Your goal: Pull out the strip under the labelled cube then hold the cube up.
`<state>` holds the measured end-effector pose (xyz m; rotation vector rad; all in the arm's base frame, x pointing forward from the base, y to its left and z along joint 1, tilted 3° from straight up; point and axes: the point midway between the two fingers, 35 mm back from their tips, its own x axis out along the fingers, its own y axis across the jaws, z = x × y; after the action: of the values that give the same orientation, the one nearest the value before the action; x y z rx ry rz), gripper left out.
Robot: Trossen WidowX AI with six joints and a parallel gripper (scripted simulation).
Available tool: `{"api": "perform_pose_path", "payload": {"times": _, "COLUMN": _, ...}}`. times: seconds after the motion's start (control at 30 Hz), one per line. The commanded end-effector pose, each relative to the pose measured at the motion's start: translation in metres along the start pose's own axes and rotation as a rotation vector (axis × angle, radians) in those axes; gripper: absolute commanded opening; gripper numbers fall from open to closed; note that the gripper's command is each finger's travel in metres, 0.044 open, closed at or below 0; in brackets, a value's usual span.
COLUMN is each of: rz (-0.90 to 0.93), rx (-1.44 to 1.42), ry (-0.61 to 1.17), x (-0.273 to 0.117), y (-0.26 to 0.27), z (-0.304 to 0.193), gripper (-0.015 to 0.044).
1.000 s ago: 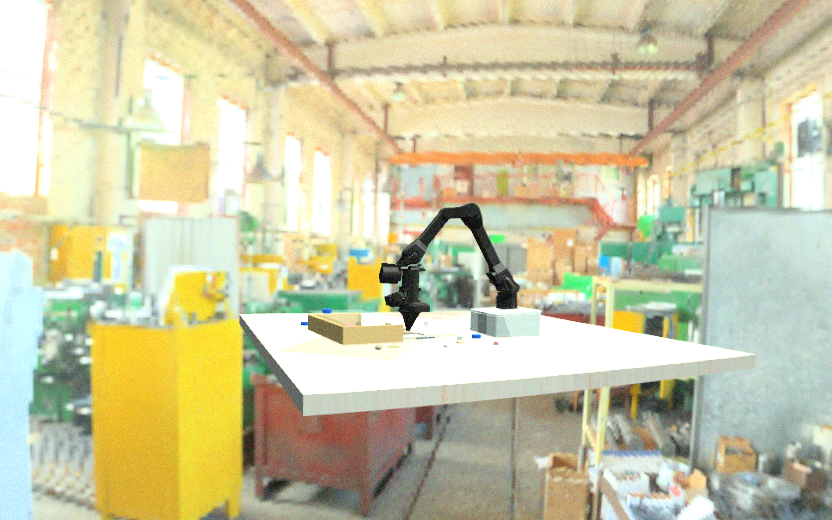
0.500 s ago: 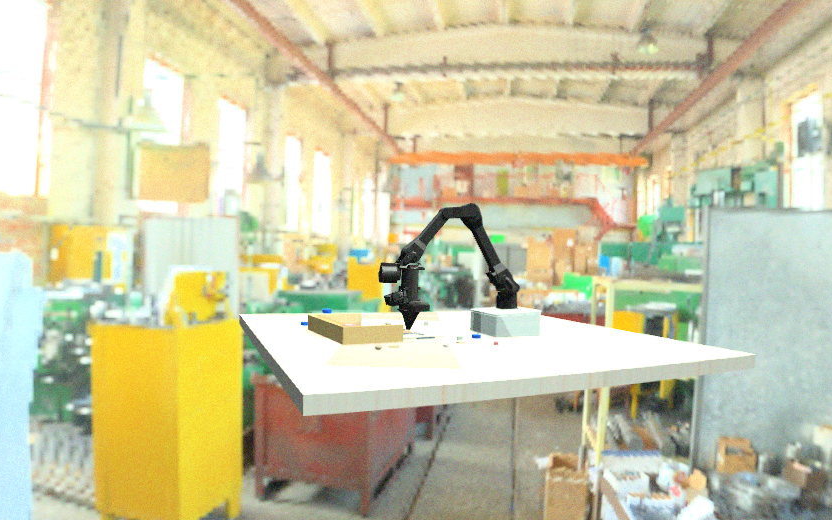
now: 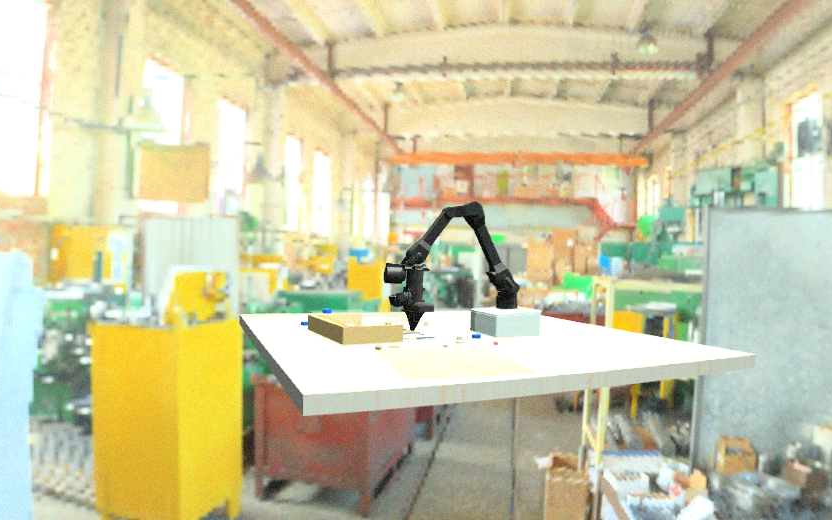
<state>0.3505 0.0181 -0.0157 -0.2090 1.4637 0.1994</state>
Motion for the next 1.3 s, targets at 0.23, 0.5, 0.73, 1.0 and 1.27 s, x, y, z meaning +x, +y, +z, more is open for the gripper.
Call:
{"api": "perform_pose_path", "payload": {"times": 0.23, "rz": 0.003, "rx": -0.004, "ry": 0.018, "x": 0.005, "y": 0.000, "z": -0.023, "gripper": 0.0000}}
{"api": "perform_pose_path", "payload": {"times": 0.5, "rz": 0.003, "rx": -0.004, "ry": 0.020, "x": 0.006, "y": 0.000, "z": -0.035, "gripper": 0.0000}}
{"api": "perform_pose_path", "payload": {"times": 0.73, "rz": 0.002, "rx": -0.004, "ry": 0.021, "x": 0.006, "y": 0.000, "z": -0.045, "gripper": 0.0000}}
{"api": "perform_pose_path", "payload": {"times": 1.0, "rz": 0.002, "rx": -0.004, "ry": 0.022, "x": 0.006, "y": -0.001, "z": -0.057, "gripper": 0.0000}}
{"api": "perform_pose_path", "payload": {"times": 1.27, "rz": 0.002, "rx": -0.004, "ry": 0.023, "x": 0.007, "y": -0.001, "z": -0.069, "gripper": 0.0000}}
